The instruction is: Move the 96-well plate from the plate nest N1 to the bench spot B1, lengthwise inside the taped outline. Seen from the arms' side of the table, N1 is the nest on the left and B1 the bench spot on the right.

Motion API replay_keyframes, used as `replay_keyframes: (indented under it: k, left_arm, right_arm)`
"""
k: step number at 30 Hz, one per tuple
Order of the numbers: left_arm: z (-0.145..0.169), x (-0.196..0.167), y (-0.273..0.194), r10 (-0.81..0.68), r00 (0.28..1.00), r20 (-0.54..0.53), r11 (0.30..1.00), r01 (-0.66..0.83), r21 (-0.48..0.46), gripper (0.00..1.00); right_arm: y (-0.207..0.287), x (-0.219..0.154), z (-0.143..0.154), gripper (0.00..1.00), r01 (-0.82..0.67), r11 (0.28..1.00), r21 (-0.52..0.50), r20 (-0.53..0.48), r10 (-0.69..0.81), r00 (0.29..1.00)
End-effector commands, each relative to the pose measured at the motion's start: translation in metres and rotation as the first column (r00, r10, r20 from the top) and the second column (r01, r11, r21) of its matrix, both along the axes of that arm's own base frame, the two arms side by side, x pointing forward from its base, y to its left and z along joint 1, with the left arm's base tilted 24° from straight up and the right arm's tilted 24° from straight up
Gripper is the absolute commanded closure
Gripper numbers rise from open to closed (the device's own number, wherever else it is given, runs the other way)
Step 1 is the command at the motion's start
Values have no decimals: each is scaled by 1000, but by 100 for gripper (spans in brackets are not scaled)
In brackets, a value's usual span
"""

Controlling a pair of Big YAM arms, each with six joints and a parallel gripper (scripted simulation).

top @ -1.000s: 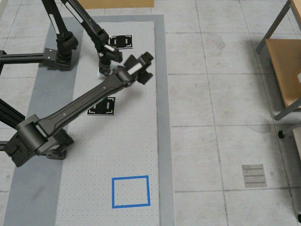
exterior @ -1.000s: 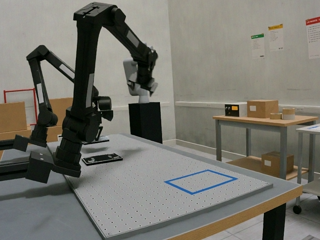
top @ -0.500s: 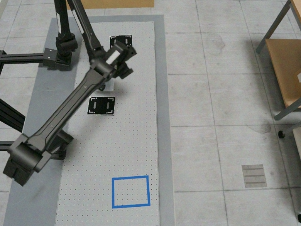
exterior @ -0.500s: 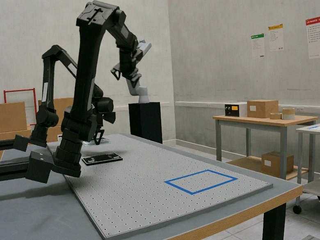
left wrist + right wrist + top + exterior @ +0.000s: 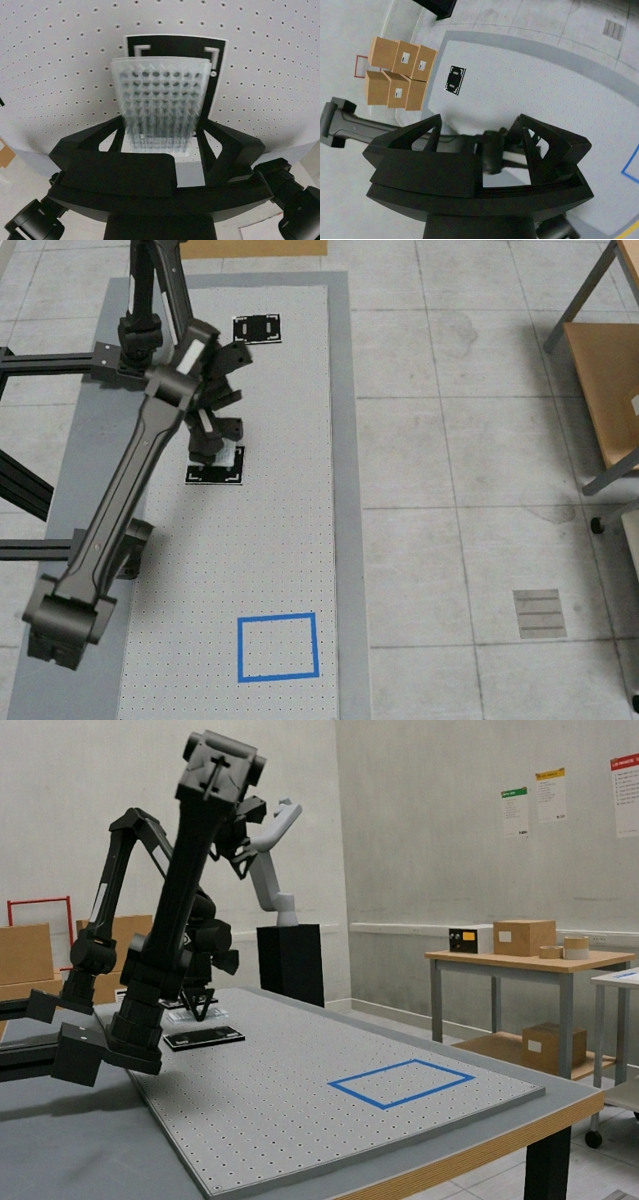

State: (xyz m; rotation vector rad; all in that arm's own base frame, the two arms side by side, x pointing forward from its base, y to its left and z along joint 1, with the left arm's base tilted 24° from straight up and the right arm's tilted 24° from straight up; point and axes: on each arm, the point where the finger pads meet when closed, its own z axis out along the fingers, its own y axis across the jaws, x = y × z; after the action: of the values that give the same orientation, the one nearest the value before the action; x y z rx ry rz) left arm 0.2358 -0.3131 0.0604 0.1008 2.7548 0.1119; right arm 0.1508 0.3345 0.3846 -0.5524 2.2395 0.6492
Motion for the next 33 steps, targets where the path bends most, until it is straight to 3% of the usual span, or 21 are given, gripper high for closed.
replay_keyframes:
  k: [1, 11, 22, 33]
  left_arm:
    - [14, 3, -32, -9, 1000, 23, 1000, 9, -28, 19]
    - [20, 5, -33, -5, 1000, 30, 999, 6, -45, 19]
    - [21, 5, -33, -5, 1000, 31, 999, 6, -45, 19]
    - [21, 5, -33, -5, 1000, 31, 999, 6, -45, 19]
  right_arm:
    - [-24, -40, 3, 0, 94, 994, 53, -85, -90, 992]
    - [-62, -75, -2, 0, 102, 994, 39, -89, -99, 991]
    - [-91, -111, -69, 0, -30, 982, -189, 74, 44, 996]
    - [-127, -129, -118, 0, -137, 925, -355, 294, 250, 922]
